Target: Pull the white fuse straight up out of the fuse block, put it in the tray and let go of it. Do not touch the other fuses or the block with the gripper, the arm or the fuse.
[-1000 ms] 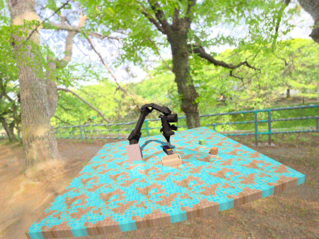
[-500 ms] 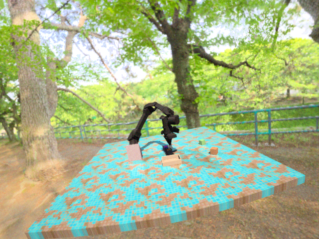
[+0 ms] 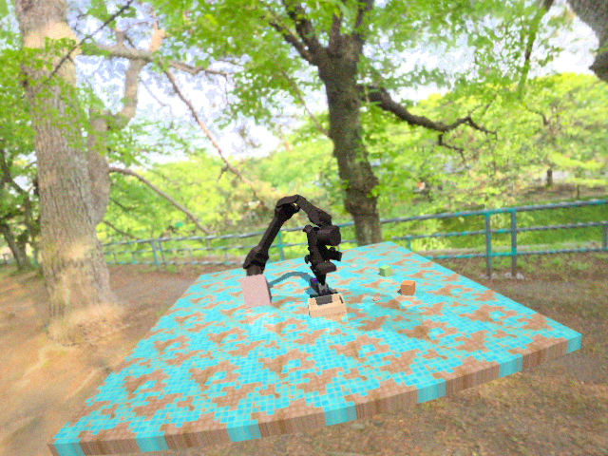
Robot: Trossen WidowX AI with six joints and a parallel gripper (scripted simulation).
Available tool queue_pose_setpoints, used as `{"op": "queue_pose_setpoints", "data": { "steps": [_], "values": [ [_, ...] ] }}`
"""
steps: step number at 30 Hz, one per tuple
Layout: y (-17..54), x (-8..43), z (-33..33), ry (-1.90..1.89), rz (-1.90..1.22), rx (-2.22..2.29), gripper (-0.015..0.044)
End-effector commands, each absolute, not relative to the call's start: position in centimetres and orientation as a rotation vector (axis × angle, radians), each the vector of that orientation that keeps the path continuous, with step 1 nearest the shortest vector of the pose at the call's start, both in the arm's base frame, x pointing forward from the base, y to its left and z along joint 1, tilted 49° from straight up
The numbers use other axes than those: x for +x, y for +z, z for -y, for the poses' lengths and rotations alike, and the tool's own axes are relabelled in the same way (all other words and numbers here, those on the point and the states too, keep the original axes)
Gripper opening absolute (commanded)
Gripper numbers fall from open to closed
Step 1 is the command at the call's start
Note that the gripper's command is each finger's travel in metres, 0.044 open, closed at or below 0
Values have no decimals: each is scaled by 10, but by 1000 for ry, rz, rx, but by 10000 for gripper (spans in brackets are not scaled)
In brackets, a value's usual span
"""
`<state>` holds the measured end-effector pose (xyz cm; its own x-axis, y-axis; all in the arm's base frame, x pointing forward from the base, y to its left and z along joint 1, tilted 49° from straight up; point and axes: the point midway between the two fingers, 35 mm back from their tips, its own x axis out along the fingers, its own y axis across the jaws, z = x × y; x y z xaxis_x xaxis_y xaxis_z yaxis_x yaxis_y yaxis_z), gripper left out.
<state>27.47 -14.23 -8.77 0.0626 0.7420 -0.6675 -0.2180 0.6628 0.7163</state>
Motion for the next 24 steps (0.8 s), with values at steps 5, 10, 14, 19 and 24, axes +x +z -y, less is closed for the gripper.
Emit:
{"op": "queue_pose_setpoints", "data": {
  "steps": [5, 10, 14, 19, 24],
  "values": [
    [-95, 277, 142, 772, -1318, 478, 0],
    [-101, 277, 136, 772, -1317, 478, 0],
    [-105, 278, 131, 773, -1317, 479, 0],
    [-110, 278, 125, 773, -1317, 479, 0],
    [-116, 279, 119, 773, -1317, 479, 0]
  ]
}}
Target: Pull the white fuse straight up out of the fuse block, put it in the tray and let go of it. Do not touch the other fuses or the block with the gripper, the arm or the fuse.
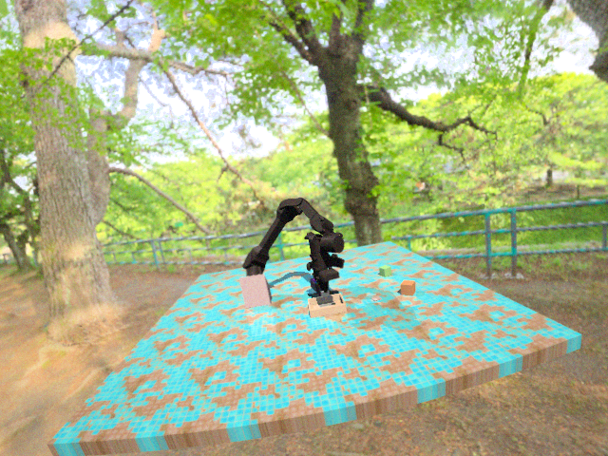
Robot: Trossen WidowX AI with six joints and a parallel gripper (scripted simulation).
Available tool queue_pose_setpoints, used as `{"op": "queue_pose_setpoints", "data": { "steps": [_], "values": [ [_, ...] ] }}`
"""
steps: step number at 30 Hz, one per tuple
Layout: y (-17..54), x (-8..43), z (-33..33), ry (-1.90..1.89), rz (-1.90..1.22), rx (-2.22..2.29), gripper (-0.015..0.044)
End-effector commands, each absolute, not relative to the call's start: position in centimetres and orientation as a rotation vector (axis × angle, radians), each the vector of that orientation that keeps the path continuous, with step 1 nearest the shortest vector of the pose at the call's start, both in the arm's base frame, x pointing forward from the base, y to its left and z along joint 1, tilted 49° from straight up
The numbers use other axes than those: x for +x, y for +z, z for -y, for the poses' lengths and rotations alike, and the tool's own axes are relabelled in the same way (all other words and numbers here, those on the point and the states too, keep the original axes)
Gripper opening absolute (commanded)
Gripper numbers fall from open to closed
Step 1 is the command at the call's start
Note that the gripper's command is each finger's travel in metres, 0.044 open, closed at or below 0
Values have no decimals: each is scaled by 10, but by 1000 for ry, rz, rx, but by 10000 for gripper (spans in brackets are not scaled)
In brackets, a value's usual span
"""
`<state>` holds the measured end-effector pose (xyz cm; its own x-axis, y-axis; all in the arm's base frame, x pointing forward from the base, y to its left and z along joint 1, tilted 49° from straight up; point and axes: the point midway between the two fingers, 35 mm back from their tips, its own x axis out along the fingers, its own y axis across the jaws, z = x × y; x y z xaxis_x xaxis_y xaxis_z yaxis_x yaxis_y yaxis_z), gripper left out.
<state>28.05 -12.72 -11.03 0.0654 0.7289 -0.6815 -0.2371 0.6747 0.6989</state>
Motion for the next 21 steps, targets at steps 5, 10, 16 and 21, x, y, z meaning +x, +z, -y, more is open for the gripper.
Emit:
{"op": "queue_pose_setpoints", "data": {
  "steps": [5, 10, 16, 21],
  "values": [
    [-118, 279, 116, 774, -1316, 479, 0],
    [-117, 280, 119, 773, -1317, 467, 26],
    [-117, 280, 119, 773, -1317, 467, 184],
    [-117, 280, 119, 773, -1317, 467, 315]
  ]
}}
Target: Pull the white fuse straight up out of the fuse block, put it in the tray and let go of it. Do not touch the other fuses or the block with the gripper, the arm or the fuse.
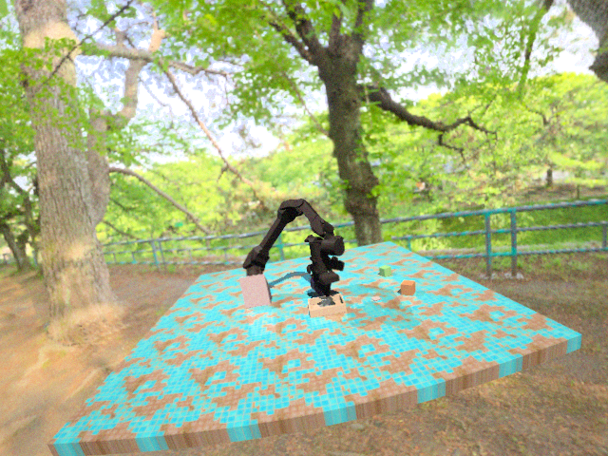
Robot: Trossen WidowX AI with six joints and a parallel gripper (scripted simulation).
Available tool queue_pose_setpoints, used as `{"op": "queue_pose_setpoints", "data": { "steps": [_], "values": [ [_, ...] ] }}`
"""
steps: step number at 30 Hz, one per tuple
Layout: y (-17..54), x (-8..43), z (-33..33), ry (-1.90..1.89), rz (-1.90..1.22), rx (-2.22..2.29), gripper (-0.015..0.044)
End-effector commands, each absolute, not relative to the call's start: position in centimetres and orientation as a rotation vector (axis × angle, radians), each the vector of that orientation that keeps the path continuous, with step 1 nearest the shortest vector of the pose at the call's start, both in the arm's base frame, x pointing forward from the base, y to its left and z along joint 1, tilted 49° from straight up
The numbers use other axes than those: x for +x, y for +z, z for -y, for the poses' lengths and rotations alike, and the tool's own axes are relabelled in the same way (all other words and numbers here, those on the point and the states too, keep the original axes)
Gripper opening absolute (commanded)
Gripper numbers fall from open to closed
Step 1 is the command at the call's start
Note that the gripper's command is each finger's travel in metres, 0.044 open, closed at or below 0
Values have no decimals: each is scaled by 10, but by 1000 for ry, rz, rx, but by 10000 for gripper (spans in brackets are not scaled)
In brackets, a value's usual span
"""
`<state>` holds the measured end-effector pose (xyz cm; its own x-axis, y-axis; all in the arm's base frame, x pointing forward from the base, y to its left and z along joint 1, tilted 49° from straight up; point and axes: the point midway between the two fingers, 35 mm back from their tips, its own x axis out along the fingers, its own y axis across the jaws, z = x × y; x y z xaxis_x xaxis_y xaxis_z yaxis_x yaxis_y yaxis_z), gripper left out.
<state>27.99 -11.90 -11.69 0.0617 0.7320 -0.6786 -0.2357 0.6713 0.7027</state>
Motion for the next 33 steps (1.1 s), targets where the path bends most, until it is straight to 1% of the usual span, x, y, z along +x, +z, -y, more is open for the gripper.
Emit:
{"op": "queue_pose_setpoints", "data": {
  "steps": [1, 5, 33],
  "values": [
    [-115, 280, 121, 773, -1317, 468, 330],
    [-91, 276, 146, 772, -1318, 478, 330],
    [-93, 276, 144, 771, -1315, 487, 330]
  ]
}}
